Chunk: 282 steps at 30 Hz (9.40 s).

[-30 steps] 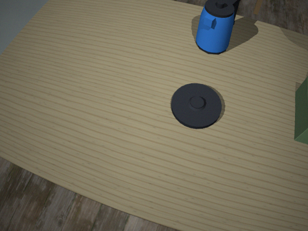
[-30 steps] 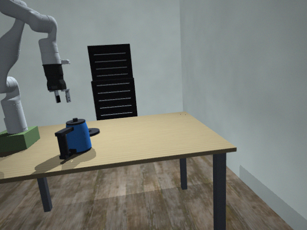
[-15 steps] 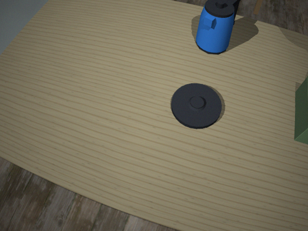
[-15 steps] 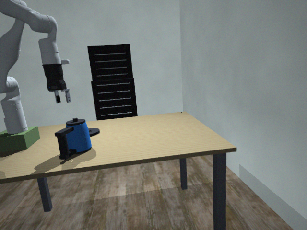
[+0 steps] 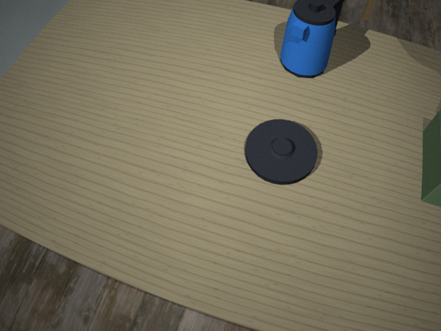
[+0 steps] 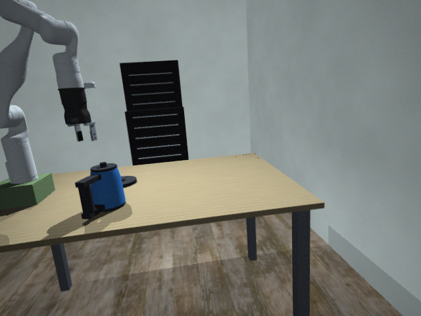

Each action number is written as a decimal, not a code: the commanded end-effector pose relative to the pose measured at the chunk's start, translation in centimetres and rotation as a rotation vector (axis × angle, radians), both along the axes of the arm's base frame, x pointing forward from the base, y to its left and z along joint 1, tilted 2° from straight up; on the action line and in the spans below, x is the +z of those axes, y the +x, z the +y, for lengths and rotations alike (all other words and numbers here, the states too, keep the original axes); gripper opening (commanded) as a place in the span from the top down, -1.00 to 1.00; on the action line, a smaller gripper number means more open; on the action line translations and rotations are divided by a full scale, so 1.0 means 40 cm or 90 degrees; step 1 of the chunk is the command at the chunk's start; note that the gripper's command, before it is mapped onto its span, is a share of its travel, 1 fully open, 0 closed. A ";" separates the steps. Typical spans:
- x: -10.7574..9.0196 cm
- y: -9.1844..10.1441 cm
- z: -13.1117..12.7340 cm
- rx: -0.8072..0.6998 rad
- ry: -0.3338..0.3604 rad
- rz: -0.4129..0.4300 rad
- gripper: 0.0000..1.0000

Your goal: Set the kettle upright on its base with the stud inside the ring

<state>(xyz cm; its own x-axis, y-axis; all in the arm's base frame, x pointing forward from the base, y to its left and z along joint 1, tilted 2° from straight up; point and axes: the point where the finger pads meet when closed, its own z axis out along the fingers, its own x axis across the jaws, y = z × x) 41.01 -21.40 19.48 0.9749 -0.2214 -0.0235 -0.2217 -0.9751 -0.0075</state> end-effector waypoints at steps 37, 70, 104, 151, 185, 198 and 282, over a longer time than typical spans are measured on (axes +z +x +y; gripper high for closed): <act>0.000 -0.011 -0.009 0.002 -0.004 0.002 -1.00; -0.145 -0.020 -0.005 0.002 -0.002 0.007 -1.00; -0.306 -0.020 -0.004 0.003 -0.003 0.002 -1.00; -0.306 -0.014 0.007 0.003 -0.003 0.002 -1.00; -0.306 -0.013 0.008 0.003 -0.003 0.002 -1.00; -0.306 -0.011 0.011 0.003 -0.003 0.002 -1.00; -0.398 -0.014 0.013 0.003 -0.003 0.002 -1.00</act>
